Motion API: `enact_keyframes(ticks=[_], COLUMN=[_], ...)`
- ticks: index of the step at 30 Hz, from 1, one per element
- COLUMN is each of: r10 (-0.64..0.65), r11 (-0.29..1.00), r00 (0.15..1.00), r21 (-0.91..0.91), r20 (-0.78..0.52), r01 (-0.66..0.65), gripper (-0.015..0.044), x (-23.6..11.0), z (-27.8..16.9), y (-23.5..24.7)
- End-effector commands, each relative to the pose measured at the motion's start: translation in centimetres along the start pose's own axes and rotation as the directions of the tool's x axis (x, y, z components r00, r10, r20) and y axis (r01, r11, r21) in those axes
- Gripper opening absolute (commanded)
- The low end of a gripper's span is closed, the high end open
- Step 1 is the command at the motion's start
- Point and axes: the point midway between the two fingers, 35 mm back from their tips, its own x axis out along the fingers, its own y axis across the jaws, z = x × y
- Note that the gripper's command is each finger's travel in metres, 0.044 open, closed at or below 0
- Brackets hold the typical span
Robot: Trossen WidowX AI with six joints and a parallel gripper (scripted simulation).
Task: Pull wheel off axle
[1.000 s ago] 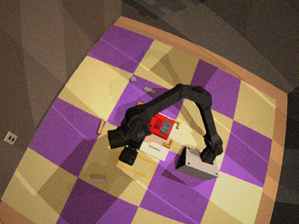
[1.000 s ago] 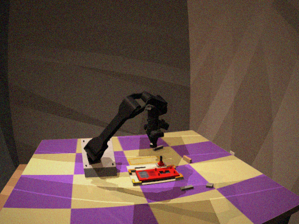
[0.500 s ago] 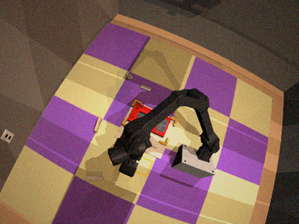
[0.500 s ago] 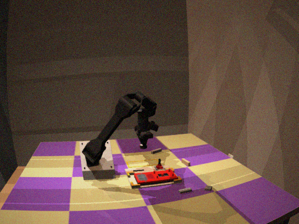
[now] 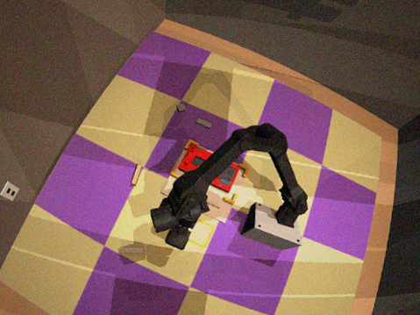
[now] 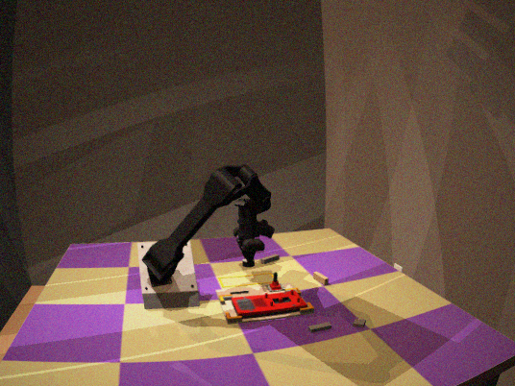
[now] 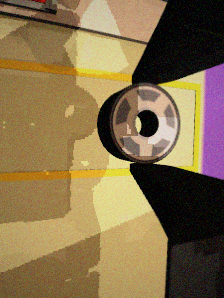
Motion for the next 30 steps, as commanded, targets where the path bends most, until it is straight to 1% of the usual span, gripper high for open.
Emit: enact_keyframes(ticks=[1, 6, 11, 12, 22, 23, 26, 28, 30], r10=[-0.012, -0.016, -0.016, -0.013, -0.013, -0.013, -0.012, -0.012, -0.013], r11=[1.000, 1.000, 1.000, 1.000, 1.000, 1.000, 1.000, 1.000, 1.000], r00=[1.000, 1.000, 1.000, 1.000, 1.000, 1.000, 1.000, 1.000, 1.000], r21=[-0.008, -0.008, -0.008, -0.003, -0.004, -0.004, -0.006, -0.007, -0.008], r20=[-0.010, -0.010, -0.010, -0.017, -0.016, -0.016, -0.014, -0.012, -0.011], r01=[0.012, 0.016, 0.016, 0.013, 0.013, 0.012, 0.012, 0.012, 0.013], gripper=[0.0000, 0.0000, 0.0000, 0.0026, 0.0289, 0.0300, 0.0300, 0.0300, 0.0300], x=[3.1, 5.9, 6.0, 5.5, 5.3, 4.8, 2.6, 0.4, -0.5], z=[-0.3, -0.5, -0.5, -0.5, -0.5, -0.5, -0.4, -0.4, -0.5], y=[-0.2, -0.4, -0.4, -0.4, -0.4, -0.4, -0.2, -0.2, -0.2])
